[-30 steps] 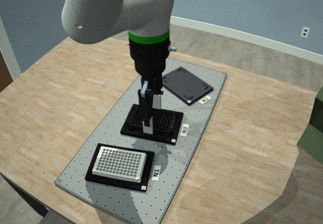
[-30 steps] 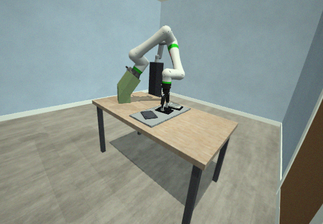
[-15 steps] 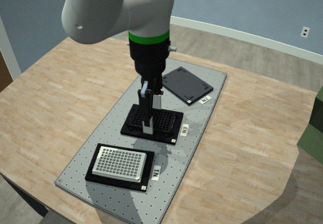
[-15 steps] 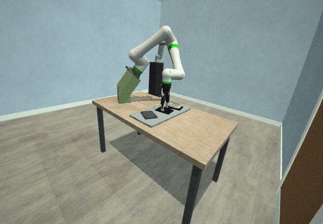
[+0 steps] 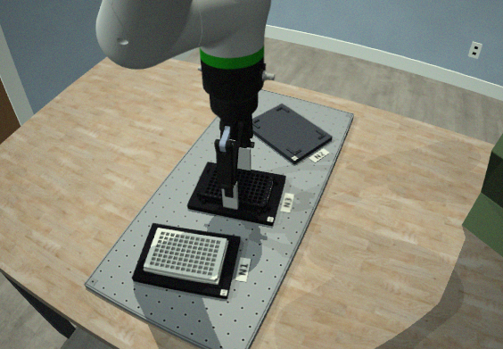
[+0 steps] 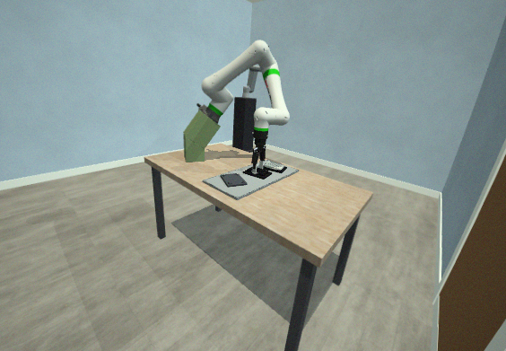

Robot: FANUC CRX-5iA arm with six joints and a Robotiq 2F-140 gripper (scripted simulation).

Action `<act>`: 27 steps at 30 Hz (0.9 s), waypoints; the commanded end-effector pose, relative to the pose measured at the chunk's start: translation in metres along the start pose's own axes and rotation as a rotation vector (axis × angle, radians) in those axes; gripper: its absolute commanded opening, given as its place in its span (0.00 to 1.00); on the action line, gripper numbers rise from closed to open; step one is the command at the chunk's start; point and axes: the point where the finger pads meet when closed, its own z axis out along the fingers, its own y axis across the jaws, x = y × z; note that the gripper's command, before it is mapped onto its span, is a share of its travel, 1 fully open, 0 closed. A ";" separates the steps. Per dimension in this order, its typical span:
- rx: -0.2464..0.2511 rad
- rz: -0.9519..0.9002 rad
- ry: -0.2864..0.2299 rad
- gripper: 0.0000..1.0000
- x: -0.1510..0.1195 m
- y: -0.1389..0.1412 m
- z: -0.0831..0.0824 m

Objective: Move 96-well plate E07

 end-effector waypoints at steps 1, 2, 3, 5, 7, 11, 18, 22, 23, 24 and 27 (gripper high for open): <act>0.000 0.000 0.000 0.00 0.000 0.000 0.000; 0.000 0.000 0.000 0.00 0.000 0.000 0.000; 0.000 0.000 0.000 0.00 0.000 0.000 0.000; 0.000 0.000 0.000 0.00 0.000 0.000 0.000; 0.000 0.000 0.000 0.00 0.000 0.000 0.000; 0.000 0.000 0.000 0.66 0.000 0.000 0.000; 0.000 0.000 0.000 0.66 0.000 0.000 0.000; 0.000 0.000 0.000 0.66 0.000 0.000 0.000; 0.000 0.000 0.000 0.66 0.000 0.000 0.000; 0.000 0.000 0.000 0.66 0.000 0.000 0.000; 0.000 0.000 0.000 0.66 0.000 0.000 0.000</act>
